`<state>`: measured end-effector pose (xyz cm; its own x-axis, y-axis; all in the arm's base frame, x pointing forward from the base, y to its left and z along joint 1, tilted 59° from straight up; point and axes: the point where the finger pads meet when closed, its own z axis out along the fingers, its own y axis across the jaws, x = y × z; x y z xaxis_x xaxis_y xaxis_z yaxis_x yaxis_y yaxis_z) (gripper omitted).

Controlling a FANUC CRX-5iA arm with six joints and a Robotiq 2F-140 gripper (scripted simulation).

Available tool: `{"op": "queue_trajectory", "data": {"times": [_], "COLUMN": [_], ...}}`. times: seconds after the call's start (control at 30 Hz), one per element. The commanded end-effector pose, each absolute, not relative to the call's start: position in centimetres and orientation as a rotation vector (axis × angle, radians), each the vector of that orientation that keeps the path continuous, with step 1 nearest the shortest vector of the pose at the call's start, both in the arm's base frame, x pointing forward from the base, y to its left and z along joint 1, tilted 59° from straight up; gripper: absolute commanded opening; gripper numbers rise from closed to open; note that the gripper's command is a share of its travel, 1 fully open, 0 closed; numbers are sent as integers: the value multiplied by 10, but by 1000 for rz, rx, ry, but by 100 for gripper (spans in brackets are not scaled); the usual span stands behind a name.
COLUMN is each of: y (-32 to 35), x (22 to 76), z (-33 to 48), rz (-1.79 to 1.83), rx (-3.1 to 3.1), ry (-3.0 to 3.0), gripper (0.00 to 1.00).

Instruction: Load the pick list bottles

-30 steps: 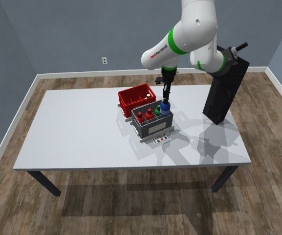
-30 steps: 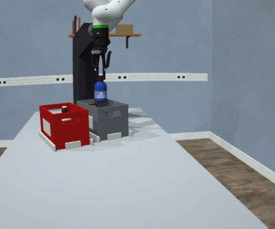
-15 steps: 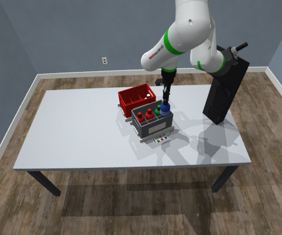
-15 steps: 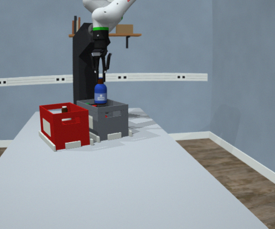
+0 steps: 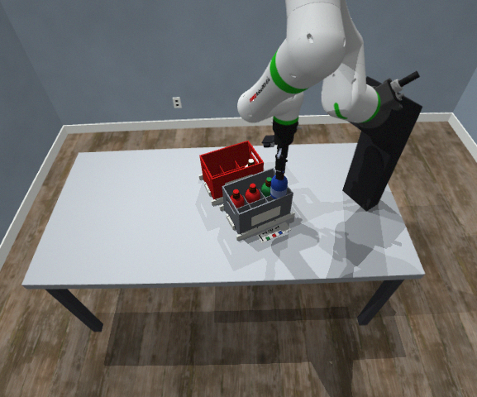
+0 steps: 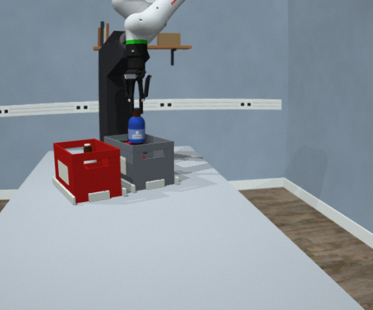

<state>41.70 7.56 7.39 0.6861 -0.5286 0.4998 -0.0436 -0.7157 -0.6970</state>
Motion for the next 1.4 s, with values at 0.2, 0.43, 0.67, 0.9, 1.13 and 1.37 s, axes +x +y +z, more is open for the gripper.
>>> {"op": "queue_trajectory", "data": {"times": [0.2, 0.43, 0.67, 0.9, 1.13, 1.37], "y": [79, 82, 85, 88, 91, 93], "x": [424, 428, 433, 437, 442, 446], "z": [69, 66, 63, 60, 56, 54], "rz": [-936, -936, -936, -936, -936, -936], "rx": [-2225, -2225, -2225, -2225, -2225, -2225], "ry": [436, 436, 436, 436, 436, 436], "gripper": [10, 10, 10, 10, 10, 10]}}
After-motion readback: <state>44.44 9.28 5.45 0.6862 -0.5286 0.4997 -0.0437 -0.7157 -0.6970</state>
